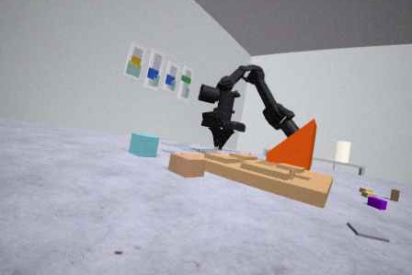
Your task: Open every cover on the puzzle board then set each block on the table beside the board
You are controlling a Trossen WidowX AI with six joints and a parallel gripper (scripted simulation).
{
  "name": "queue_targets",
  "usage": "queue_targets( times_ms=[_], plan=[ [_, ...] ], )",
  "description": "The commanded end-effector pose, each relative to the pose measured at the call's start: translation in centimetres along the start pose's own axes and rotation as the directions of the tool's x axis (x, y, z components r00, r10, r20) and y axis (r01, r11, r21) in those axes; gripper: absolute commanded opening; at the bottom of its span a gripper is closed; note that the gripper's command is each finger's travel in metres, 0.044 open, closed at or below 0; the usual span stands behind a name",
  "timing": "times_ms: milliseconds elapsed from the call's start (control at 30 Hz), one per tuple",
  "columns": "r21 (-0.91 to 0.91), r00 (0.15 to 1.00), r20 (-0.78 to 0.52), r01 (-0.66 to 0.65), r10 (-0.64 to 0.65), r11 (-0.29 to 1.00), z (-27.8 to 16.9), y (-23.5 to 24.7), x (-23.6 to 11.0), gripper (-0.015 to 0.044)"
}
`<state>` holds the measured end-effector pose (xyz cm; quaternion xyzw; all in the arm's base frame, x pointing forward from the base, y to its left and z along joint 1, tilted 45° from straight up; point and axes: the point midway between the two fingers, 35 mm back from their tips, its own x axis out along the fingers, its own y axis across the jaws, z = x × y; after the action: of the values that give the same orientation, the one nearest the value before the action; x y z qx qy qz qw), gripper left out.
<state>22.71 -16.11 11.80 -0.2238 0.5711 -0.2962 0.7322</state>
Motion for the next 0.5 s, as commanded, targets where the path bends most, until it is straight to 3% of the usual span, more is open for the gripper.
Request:
queue_targets(
  times_ms=[0, 467],
  plan=[
    [-0.011, 1.0, -0.007, -0.007, 0.007, 1.0, -0.3, 0.3, 0.8, 0.008],
    [-0.014, 1.0, -0.003, 0.002, -0.002, 1.0, -0.8, 0.0, 2.8, 0.008]
  ],
)
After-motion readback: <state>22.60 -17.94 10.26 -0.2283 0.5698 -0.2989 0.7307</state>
